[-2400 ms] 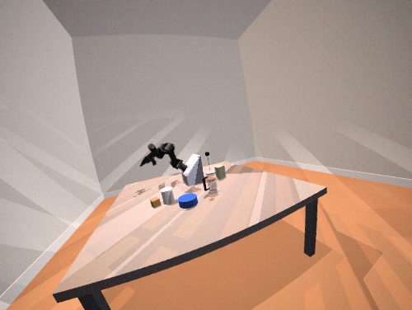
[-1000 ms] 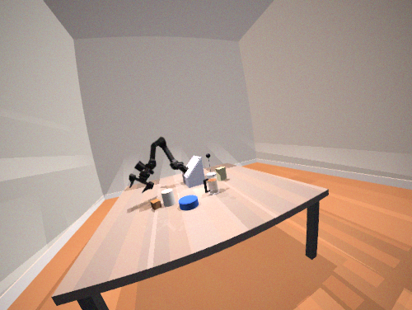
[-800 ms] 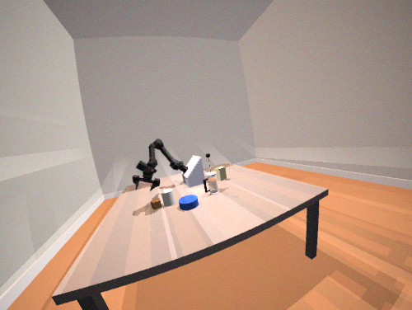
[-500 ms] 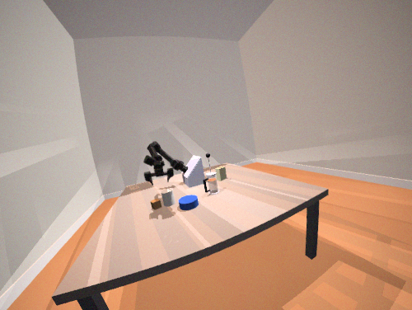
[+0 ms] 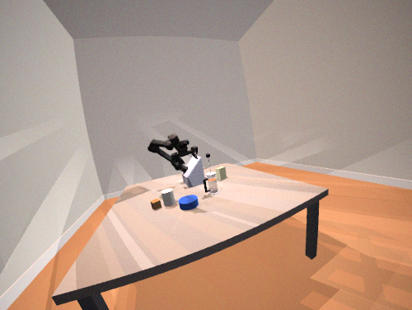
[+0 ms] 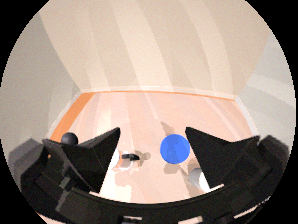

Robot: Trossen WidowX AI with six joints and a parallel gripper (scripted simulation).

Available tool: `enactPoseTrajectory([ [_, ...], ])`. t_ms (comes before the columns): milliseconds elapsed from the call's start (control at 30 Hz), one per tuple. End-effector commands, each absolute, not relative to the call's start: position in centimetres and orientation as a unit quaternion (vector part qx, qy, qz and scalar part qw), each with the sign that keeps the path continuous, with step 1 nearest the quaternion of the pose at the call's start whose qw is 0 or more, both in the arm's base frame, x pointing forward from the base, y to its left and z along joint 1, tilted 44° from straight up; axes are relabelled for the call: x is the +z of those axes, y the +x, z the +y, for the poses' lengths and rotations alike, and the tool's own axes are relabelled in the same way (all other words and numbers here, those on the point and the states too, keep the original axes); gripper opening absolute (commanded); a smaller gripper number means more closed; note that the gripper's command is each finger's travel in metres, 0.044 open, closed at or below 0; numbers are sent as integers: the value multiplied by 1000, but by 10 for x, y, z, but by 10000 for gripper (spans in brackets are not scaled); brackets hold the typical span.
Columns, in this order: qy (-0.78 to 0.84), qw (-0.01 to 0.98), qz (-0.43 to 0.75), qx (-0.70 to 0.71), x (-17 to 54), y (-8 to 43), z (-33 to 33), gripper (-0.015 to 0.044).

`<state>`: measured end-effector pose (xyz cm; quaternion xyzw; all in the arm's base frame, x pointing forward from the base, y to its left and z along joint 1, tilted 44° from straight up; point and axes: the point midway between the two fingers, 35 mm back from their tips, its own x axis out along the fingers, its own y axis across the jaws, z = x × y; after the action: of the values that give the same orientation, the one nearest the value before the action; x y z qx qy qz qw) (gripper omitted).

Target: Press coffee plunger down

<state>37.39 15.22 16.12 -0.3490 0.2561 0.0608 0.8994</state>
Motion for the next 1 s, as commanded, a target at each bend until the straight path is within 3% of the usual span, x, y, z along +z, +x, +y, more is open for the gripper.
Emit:
enactPoseTrajectory([
  [0, -362, 892, 261, 75, 149, 348, 201, 440],
  [267, -404, 880, 233, 96, 132, 274, 286, 440],
  [967, -405, 880, 231, 96, 84, 291, 247, 440],
])
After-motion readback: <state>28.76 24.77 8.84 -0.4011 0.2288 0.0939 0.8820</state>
